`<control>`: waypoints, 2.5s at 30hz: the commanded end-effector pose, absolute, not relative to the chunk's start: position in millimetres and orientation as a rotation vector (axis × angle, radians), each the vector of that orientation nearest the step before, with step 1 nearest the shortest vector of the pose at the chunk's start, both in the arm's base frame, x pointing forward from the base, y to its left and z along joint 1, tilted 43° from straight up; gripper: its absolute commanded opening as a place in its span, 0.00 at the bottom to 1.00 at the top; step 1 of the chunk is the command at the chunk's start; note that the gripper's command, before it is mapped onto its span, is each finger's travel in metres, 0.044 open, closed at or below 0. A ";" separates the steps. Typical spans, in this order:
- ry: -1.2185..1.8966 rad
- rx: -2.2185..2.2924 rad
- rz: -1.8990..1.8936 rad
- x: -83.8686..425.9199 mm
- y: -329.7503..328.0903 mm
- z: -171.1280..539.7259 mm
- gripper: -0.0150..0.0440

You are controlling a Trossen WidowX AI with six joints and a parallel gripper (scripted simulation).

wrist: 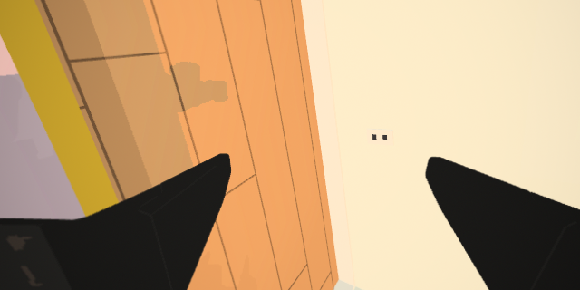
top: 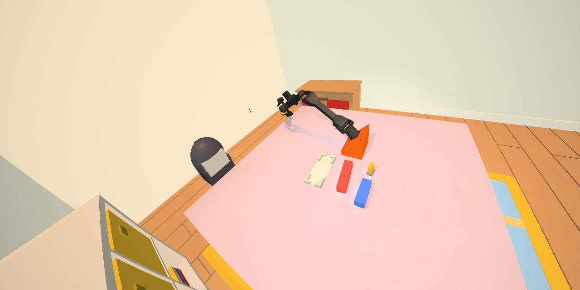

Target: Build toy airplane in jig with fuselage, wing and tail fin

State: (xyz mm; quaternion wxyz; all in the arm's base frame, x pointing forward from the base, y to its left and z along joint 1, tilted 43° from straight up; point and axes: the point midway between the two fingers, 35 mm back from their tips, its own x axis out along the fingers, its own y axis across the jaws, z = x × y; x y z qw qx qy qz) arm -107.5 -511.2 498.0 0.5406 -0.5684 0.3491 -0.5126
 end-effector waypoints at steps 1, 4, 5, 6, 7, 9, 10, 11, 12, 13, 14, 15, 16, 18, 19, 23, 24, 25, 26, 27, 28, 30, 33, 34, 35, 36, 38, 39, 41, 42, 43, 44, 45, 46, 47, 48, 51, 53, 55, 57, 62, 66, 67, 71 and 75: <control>0.740 -1.325 -1.157 -49.1 -515.8 496.8 1.00; 0.667 -1.294 -1.100 0.2 -516.6 493.3 1.00; 0.644 -1.274 -1.081 15.4 -516.5 490.8 1.00; 0.623 -1.252 -1.063 30.2 -516.1 488.0 1.00; 0.602 -1.230 -1.044 45.0 -515.2 485.1 1.00; 0.563 -1.186 -1.005 74.5 -512.2 479.3 1.00; 0.545 -1.164 -0.985 89.1 -509.9 476.3 1.00; 0.527 -1.142 -0.965 103.7 -507.3 473.3 1.00; 0.511 -1.120 -0.945 118.2 -504.1 470.3 1.00; 0.494 -1.096 -0.922 133.4 -500.4 467.0 1.00; 0.478 -1.070 -0.899 149.0 -496.0 463.3 1.00; 0.464 -1.041 -0.876 163.8 -491.6 459.0 1.00; 0.452 -1.009 -0.854 177.7 -487.1 454.1 1.00; 0.431 -0.943 -0.809 204.6 -477.1 444.0 1.00; 0.424 -0.909 -0.787 217.5 -471.7 438.5 1.00; 0.409 -0.812 -0.702 265.0 -448.0 420.3 1.00; 0.408 -0.822 -0.678 278.3 -440.7 419.4 1.00; 0.409 -0.821 -0.655 290.8 -433.6 416.7 1.00; 0.416 -0.792 -0.636 301.1 -428.2 409.1 1.00; 0.423 -0.759 -0.618 310.4 -423.1 400.9 1.00; 0.431 -0.728 -0.600 319.4 -417.6 392.7 1.00; 0.450 -0.666 -0.565 337.0 -405.5 376.4 1.00; 0.479 -0.587 -0.496 365.7 -378.6 352.2 1.00; 0.491 -0.560 -0.466 376.2 -366.4 342.8 1.00; 0.505 -0.532 -0.440 385.7 -354.6 333.2 1.00; 0.520 -0.504 -0.414 394.7 -342.5 323.7 1.00; 0.553 -0.453 -0.363 411.1 -317.0 304.8 1.00; 0.572 -0.429 -0.339 418.3 -303.8 295.4 1.00; 0.613 -0.380 -0.298 430.4 -279.0 276.5 1.00; 0.636 -0.356 -0.279 435.5 -266.6 267.2 1.00; 0.665 -0.329 -0.263 440.3 -253.7 256.4 1.00; 0.696 -0.301 -0.246 444.7 -239.7 245.0 1.00; 0.728 -0.275 -0.231 448.3 -225.4 233.8 1.00; 0.761 -0.252 -0.217 451.2 -211.0 222.8 1.00; 0.795 -0.231 -0.204 453.2 -196.6 212.1 1.00; 0.829 -0.212 -0.192 454.5 -182.1 201.6 1.00; 0.935 -0.168 -0.165 453.8 -139.0 171.7 1.00; 1.009 -0.150 -0.152 449.5 -109.8 152.5 1.00; 1.087 -0.142 -0.145 441.6 -79.7 133.4 1.00; 1.163 -0.146 -0.145 430.7 -51.4 116.1 1.00; 1.333 -0.208 -0.170 393.2 10.0 80.8 1.00; 1.452 -0.334 -0.227 347.9 55.0 57.7 1.00; 1.473 -0.375 -0.245 335.8 64.1 53.5 1.00; 1.507 -0.568 -0.324 288.4 91.6 44.0 1.00; 1.473 -0.748 -0.387 253.4 105.7 43.7 1.00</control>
